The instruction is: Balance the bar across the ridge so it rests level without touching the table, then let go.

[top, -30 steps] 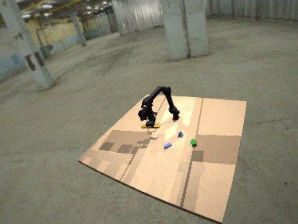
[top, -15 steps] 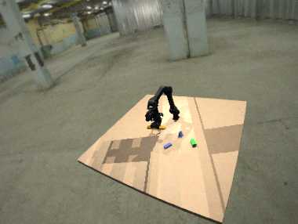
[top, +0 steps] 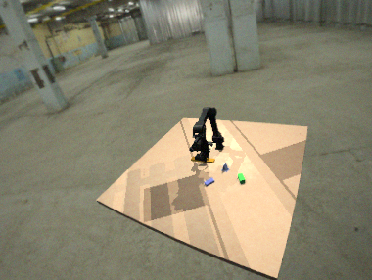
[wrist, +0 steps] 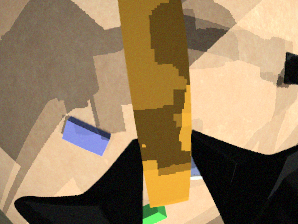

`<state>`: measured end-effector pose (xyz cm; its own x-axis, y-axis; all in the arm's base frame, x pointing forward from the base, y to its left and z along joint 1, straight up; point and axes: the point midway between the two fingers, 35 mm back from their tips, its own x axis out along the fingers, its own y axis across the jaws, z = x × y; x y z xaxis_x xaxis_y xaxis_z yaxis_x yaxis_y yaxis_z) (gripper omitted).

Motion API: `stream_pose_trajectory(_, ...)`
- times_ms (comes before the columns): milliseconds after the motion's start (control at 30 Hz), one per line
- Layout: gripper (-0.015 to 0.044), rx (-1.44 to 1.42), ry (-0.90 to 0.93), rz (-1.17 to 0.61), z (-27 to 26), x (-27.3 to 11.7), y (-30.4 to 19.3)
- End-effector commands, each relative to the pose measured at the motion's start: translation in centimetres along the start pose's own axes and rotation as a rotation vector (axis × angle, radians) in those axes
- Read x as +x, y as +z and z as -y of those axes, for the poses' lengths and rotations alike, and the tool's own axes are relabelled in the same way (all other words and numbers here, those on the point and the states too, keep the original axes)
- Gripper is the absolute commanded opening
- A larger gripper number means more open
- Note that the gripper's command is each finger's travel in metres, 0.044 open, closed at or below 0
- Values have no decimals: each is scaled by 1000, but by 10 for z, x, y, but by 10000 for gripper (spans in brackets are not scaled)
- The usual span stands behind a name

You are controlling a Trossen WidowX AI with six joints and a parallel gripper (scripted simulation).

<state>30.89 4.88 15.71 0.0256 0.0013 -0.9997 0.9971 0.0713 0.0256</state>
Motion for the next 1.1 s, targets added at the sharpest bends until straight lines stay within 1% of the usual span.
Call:
stream_pose_trajectory(0, 0, 34, 0, -4, 4, -1, -18)
stream_pose_trajectory(1067, 0, 262, -6, -13, 47, -2, -133)
